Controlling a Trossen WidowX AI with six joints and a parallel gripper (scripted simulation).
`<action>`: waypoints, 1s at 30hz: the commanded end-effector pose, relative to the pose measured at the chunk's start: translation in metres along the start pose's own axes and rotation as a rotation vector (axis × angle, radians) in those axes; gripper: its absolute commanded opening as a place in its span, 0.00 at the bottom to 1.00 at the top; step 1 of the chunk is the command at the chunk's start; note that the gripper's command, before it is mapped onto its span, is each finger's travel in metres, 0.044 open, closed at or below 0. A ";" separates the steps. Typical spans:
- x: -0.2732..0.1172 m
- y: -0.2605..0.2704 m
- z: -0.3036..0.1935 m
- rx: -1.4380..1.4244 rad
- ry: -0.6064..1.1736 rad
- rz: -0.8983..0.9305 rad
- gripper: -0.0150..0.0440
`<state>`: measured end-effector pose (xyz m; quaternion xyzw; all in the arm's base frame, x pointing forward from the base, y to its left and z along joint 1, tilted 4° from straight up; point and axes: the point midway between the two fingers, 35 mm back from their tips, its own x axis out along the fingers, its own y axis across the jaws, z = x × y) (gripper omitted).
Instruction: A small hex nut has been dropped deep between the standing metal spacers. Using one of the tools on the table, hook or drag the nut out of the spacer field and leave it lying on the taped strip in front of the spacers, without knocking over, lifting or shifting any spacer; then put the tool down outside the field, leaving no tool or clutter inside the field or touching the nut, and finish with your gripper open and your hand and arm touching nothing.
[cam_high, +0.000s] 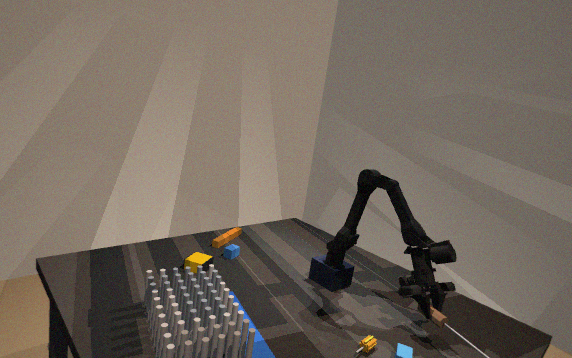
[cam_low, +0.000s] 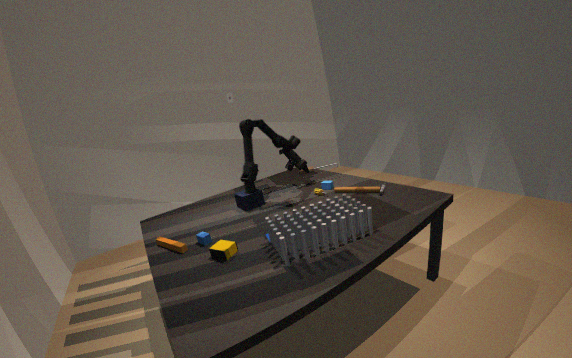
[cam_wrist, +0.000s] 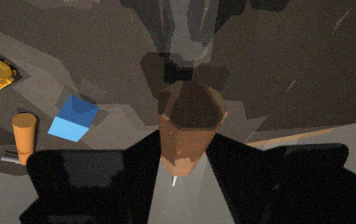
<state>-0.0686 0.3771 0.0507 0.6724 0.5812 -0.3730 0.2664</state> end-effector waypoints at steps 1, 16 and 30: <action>-0.025 -0.001 -0.019 0.001 0.012 -0.007 0.25; -0.088 0.010 -0.045 0.008 0.011 0.002 0.25; -0.089 0.100 -0.054 0.260 0.019 0.170 0.25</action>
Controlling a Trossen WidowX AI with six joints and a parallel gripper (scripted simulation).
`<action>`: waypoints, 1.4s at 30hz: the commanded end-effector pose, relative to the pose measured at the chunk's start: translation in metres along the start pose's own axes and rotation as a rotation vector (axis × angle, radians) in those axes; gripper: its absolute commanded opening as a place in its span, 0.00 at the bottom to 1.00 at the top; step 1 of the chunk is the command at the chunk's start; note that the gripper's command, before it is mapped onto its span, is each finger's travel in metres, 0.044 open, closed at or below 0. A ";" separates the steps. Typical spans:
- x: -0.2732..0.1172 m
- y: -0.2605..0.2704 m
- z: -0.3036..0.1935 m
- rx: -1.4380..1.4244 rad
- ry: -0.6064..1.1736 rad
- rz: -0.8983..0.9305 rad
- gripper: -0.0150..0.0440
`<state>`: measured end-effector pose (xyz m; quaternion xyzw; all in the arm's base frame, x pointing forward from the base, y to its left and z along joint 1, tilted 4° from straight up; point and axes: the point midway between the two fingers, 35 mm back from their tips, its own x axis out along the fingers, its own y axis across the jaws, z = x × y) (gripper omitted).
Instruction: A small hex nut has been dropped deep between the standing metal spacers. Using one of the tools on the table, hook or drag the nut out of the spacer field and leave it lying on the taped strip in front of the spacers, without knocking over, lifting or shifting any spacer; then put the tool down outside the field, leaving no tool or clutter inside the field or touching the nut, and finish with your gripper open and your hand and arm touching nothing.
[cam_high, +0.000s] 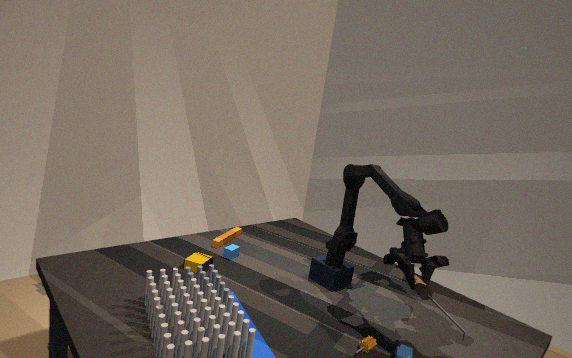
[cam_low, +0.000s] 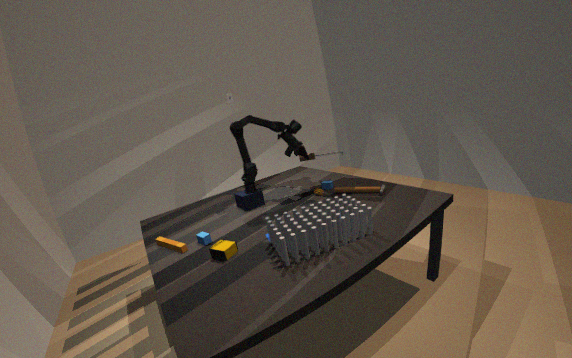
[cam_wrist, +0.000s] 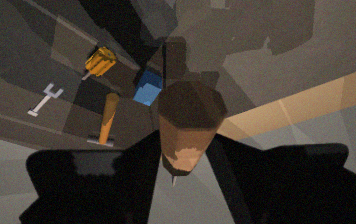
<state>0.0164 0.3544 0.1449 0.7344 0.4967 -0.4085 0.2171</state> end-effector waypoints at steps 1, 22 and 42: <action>0.000 0.026 -0.006 0.075 0.009 0.052 0.25; -0.006 0.157 -0.002 0.500 0.012 0.334 0.25; -0.039 0.270 0.040 0.883 0.012 0.618 0.25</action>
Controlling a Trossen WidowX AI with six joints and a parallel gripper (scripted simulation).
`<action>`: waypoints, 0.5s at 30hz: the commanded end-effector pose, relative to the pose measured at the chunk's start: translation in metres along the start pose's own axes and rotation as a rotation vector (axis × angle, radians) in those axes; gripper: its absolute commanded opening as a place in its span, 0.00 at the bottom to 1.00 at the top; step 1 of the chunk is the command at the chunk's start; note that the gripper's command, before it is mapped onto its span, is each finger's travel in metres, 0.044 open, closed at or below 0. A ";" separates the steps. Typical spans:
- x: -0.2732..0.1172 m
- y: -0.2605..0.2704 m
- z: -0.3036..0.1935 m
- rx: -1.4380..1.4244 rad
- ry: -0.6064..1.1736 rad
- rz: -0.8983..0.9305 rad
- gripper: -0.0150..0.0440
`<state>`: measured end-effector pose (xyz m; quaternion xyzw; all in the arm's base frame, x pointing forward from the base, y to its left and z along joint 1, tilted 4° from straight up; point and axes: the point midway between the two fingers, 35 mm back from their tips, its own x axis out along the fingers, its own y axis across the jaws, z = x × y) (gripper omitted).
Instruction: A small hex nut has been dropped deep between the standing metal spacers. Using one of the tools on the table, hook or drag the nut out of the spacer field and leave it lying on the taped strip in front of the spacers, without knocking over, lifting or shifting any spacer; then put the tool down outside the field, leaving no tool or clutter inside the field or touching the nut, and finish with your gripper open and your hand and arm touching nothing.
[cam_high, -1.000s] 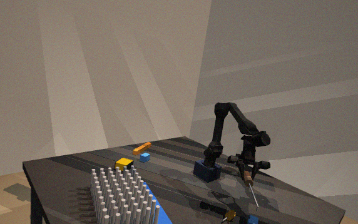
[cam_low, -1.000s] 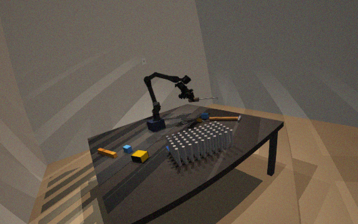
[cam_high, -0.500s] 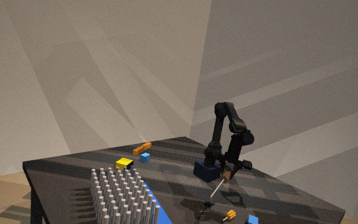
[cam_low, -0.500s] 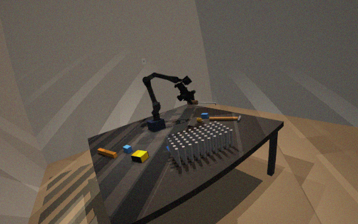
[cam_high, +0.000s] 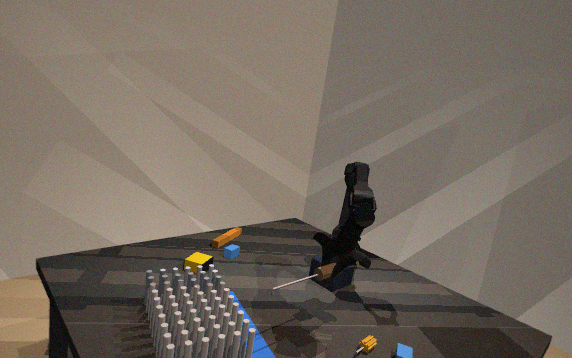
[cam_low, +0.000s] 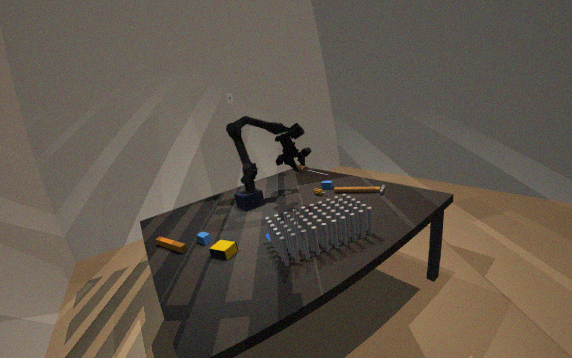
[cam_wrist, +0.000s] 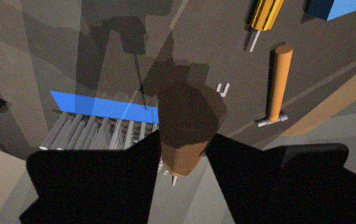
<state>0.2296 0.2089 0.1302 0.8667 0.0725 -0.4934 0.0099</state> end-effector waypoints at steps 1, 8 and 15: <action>0.003 0.023 -0.009 0.078 0.009 0.057 0.25; 0.008 0.055 -0.017 0.182 0.011 0.134 0.25; 0.025 0.052 -0.012 0.183 0.012 0.134 0.25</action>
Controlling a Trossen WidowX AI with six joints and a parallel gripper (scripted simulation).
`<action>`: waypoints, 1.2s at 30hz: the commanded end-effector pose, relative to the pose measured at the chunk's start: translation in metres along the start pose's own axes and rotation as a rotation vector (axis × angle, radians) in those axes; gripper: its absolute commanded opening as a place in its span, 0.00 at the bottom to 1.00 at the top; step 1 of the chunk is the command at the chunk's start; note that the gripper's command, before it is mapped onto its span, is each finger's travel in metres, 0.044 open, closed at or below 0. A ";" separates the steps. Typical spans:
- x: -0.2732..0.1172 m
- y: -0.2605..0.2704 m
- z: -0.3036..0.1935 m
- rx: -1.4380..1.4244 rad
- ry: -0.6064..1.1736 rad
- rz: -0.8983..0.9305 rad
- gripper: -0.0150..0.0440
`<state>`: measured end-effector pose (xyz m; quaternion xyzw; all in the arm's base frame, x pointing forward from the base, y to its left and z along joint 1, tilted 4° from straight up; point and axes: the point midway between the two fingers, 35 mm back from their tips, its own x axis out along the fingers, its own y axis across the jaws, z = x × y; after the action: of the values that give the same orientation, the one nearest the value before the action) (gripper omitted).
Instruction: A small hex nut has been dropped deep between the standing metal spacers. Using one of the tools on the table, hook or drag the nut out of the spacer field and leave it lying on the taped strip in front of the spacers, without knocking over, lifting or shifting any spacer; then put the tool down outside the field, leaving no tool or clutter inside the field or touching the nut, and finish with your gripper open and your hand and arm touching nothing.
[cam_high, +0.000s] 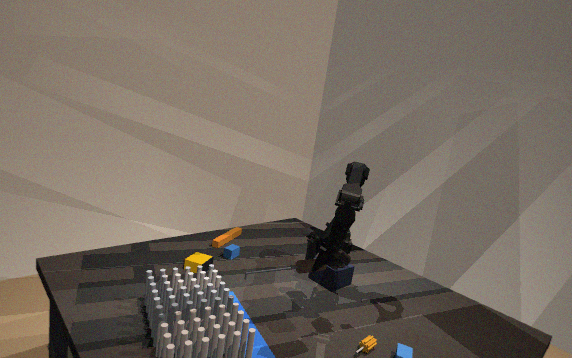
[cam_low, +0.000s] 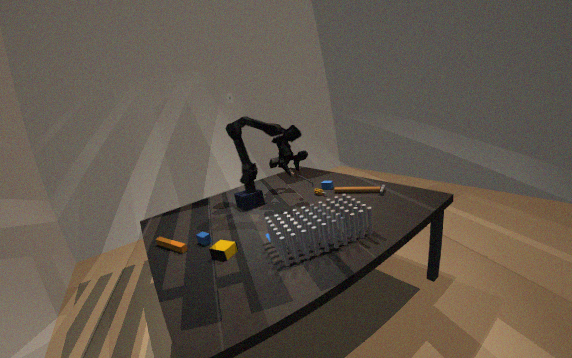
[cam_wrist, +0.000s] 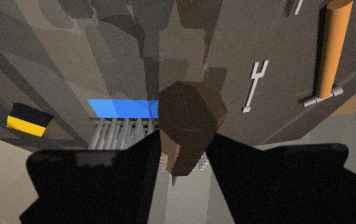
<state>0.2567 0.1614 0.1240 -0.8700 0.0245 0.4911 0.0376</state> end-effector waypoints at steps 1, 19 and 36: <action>0.017 -0.001 0.007 0.006 0.000 0.012 0.25; 0.117 0.002 0.076 0.008 0.002 0.012 0.25; 0.130 0.005 0.079 0.009 0.003 0.010 0.25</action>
<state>0.2511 0.1612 -0.0297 -0.8684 0.0321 0.4933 0.0376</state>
